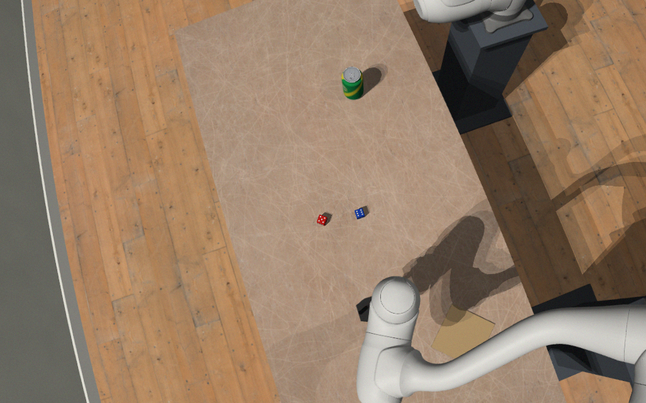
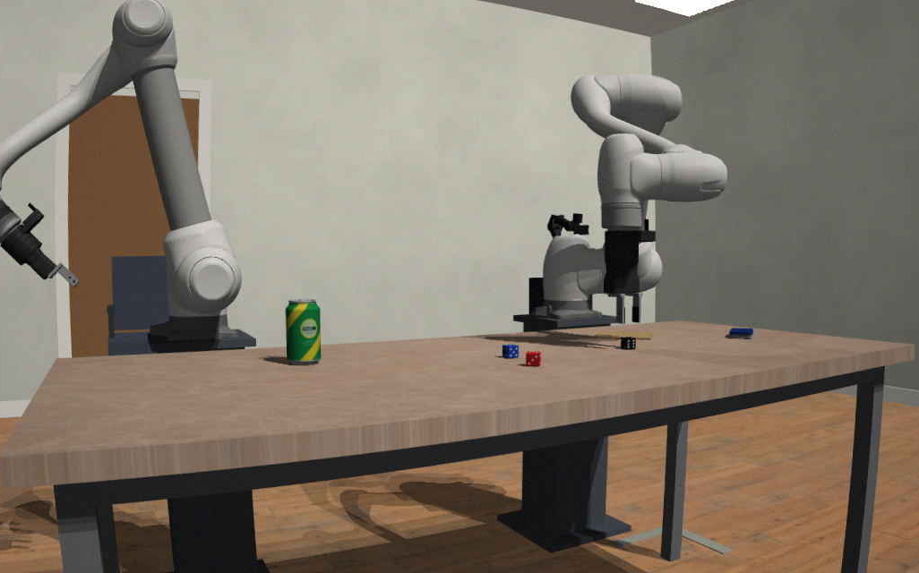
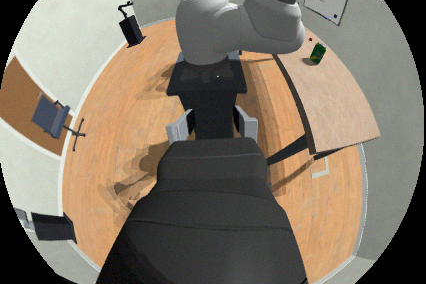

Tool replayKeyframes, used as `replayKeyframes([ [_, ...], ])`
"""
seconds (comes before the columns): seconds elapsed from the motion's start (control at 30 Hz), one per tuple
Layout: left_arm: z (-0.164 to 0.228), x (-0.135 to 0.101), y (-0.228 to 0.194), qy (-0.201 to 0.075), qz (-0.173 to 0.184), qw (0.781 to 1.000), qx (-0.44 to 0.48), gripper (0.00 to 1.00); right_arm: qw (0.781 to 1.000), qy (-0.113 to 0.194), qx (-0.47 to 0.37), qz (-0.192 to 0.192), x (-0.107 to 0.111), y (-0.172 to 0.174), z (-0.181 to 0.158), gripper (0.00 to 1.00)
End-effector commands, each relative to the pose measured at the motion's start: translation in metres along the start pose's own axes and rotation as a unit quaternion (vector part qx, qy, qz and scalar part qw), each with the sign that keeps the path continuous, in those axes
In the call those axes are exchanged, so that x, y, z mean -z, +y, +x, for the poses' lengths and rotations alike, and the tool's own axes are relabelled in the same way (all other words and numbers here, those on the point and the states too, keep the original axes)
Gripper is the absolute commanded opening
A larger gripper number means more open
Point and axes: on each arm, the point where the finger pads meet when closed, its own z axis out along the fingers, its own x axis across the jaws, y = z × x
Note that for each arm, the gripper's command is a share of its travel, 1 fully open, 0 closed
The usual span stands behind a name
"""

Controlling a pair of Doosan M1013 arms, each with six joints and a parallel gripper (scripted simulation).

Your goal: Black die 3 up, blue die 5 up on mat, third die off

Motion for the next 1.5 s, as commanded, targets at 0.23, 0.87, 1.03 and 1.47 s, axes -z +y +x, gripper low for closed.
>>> replayKeyframes([
  [0.23,0.000,-0.014,0.000,0.000,0.001,1.000,0.000,0.79,1.000,0.000,0.000,0.000,0.000,0.000,0.000,1.00],
  [0.87,0.000,-0.024,0.000,0.000,0.001,1.000,0.000,0.79,1.000,0.000,0.000,0.000,0.000,0.000,0.000,1.00],
  [1.03,0.000,-0.024,0.000,0.000,0.001,1.000,0.000,0.79,1.000,0.000,0.000,0.000,0.000,0.000,0.000,1.00],
  [1.47,0.000,-0.029,0.000,0.000,0.001,1.000,0.000,0.79,1.000,0.000,0.000,0.000,0.000,0.000,0.000,1.00],
])
